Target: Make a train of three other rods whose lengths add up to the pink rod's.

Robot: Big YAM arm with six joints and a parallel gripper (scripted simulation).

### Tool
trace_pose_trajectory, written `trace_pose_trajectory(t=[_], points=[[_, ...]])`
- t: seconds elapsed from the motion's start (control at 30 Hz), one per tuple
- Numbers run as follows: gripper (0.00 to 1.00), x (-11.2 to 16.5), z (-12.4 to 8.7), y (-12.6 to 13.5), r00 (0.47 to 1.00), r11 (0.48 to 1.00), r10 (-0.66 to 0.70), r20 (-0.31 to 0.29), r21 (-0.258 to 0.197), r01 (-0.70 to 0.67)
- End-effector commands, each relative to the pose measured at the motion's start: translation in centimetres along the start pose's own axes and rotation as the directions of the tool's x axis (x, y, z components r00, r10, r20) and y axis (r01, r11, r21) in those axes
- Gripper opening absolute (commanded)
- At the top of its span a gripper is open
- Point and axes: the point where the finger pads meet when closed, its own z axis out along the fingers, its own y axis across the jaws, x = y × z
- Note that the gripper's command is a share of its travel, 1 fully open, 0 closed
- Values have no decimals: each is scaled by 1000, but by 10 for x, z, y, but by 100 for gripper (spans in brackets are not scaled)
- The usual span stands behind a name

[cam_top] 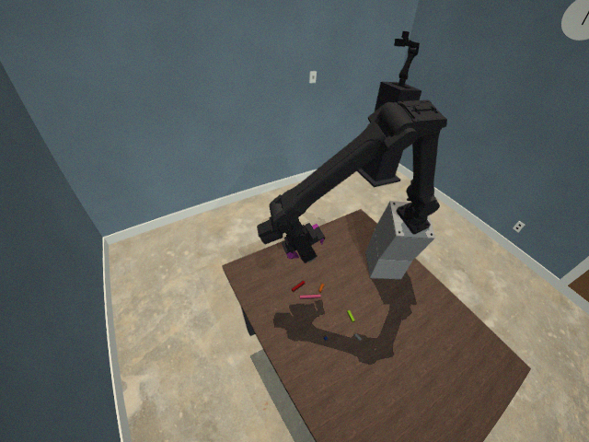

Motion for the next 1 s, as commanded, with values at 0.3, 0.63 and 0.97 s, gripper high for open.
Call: trace_pose_trajectory(t=[0.3, 0.63, 0.97], points=[[100, 1, -4, -1, 1000, 1000, 1, -1, 9, -1], [100, -2, -6, -7, 1000, 1000, 4, -7, 27, -3], [100, -40, 49, -17, 979, 977, 204, -28, 77, -201]])
